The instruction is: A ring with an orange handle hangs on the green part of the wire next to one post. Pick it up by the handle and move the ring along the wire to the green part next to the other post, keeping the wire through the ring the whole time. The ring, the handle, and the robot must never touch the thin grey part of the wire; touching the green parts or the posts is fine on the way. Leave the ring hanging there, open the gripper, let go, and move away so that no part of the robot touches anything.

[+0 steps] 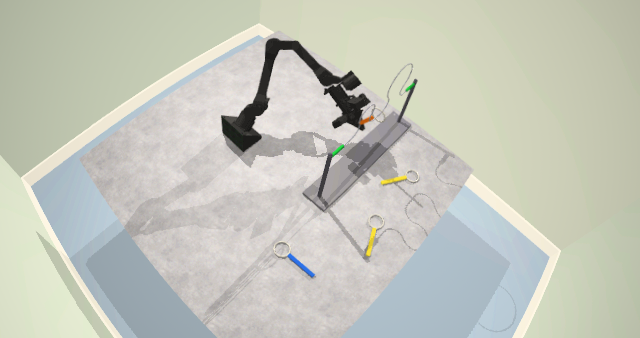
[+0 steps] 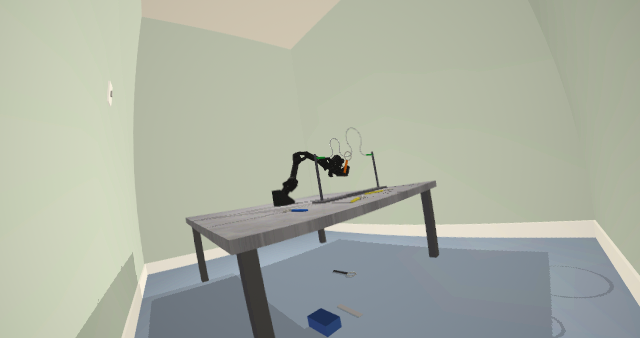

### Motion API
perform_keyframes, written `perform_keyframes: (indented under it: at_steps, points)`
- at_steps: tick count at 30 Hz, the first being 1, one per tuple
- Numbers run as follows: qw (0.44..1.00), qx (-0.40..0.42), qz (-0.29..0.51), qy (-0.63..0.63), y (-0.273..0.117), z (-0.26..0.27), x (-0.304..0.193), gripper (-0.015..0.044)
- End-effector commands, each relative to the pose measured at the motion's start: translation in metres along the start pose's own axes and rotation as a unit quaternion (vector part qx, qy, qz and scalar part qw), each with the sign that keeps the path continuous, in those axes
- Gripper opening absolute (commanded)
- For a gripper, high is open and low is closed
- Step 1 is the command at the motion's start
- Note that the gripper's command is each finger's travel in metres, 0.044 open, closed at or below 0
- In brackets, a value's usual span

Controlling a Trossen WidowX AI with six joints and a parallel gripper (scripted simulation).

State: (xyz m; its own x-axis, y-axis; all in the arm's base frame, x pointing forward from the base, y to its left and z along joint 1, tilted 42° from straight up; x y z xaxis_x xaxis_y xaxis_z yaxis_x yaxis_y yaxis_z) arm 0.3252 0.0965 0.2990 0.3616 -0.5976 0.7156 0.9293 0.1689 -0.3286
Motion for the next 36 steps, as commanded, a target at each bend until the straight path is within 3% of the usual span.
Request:
perform_keyframes:
  at_steps: [1,36]
  points:
    - [1.000,-0.009,0.002,-0.011,0.000,-0.008,-0.002,-0.0150]
    - [0.986,-0.088,0.006,-0.143,-0.001,-0.068,-0.005,-0.0150]
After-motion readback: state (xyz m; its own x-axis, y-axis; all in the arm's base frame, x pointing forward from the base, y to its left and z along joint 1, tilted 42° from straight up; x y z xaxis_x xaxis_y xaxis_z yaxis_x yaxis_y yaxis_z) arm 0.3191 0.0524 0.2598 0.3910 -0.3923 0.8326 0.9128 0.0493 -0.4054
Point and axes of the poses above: the point midway between the two fingers, 35 mm back from their tips, its own y axis out along the fingers, its own z axis across the jaws, x = y × z, the point moved 5 cm from there along -y, back along the fingers, and after that the axes turned 7 degrees about -y, right-handed, at the moved point
